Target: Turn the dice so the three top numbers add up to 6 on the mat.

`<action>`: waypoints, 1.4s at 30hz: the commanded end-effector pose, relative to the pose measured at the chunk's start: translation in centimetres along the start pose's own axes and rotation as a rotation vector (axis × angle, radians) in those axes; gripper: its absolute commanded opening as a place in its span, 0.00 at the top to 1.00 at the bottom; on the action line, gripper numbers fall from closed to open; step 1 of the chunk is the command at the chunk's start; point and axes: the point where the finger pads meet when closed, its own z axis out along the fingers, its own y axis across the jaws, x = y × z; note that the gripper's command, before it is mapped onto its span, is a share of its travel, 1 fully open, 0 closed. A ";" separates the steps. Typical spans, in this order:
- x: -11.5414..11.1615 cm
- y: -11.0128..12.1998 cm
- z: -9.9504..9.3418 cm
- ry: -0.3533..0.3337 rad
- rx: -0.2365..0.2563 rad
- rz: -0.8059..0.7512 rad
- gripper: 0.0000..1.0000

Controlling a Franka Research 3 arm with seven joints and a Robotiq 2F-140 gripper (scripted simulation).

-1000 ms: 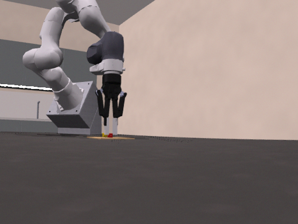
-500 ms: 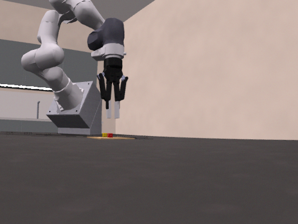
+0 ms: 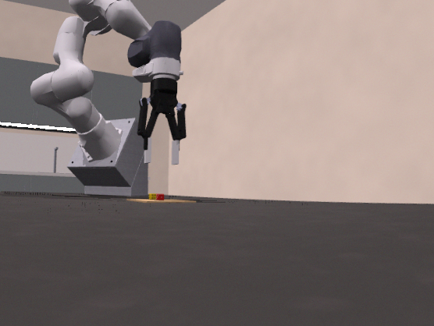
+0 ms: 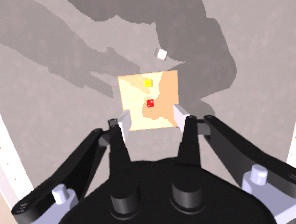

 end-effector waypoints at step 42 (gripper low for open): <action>3.1 0.1 0.8 0.046 0.017 -0.678 0.00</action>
